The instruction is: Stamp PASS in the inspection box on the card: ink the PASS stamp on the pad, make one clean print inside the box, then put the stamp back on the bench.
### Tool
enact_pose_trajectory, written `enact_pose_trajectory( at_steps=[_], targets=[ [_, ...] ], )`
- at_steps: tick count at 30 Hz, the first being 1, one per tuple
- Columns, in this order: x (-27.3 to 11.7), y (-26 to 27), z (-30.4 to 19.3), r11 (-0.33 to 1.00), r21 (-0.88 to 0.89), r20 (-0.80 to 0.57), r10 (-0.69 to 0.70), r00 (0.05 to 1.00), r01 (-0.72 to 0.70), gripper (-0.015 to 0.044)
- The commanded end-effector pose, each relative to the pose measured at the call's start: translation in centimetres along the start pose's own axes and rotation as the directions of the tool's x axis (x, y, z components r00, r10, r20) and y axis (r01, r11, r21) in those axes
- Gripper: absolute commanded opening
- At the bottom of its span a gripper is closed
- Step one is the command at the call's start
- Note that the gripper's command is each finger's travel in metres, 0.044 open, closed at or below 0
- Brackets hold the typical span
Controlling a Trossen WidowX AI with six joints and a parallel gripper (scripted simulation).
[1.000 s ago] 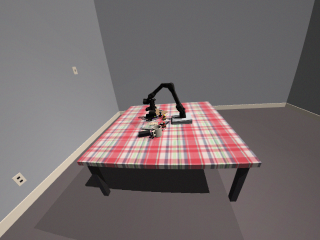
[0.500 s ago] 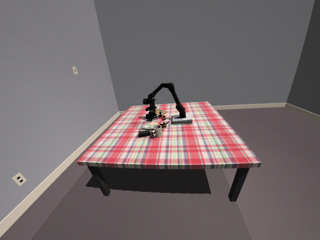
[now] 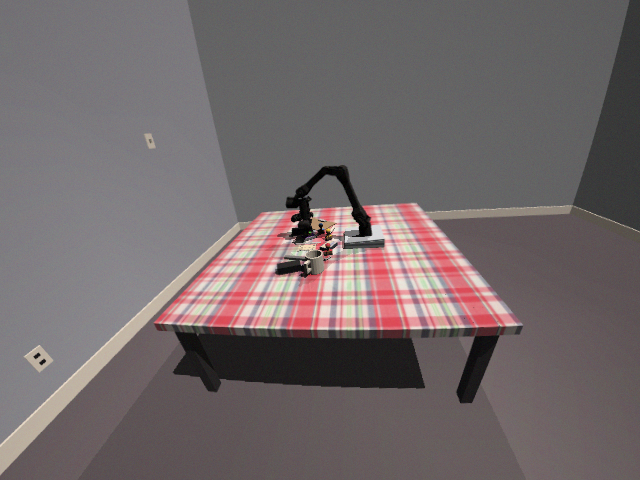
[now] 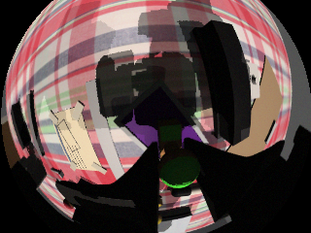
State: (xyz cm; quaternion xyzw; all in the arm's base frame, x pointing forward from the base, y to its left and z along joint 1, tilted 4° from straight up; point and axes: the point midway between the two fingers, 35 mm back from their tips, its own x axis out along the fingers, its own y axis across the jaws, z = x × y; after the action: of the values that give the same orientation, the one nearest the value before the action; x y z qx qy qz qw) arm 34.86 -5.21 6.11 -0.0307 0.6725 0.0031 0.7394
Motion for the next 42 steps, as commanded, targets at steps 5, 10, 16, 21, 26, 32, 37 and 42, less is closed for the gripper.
enact_pose_trajectory(
  at_steps=[5,10,16,21,26,32,37,42],
  targets=[
    [-0.5,0.0,0.1,1.000,0.000,0.006,0.003,1.000,-0.003,0.0000],
    [-0.6,0.0,0.1,1.000,0.000,0.006,0.003,1.000,-0.003,0.0000],
    [-1.5,0.0,0.2,1.000,0.000,0.006,0.003,1.000,-0.003,0.0000],
    [-2.3,0.0,0.2,1.000,0.000,0.006,0.003,1.000,-0.003,0.0000],
    [-3.1,0.0,0.2,1.000,0.000,0.006,0.003,1.000,-0.003,0.0000],
    [-4.0,0.0,0.2,1.000,0.000,0.006,0.003,1.000,-0.003,0.0000],
    [-4.9,-0.1,0.2,1.000,0.000,0.006,0.003,1.000,-0.003,0.0000],
    [-5.4,-0.1,0.1,1.000,0.000,0.006,0.003,1.000,-0.003,0.0000]
  ],
)
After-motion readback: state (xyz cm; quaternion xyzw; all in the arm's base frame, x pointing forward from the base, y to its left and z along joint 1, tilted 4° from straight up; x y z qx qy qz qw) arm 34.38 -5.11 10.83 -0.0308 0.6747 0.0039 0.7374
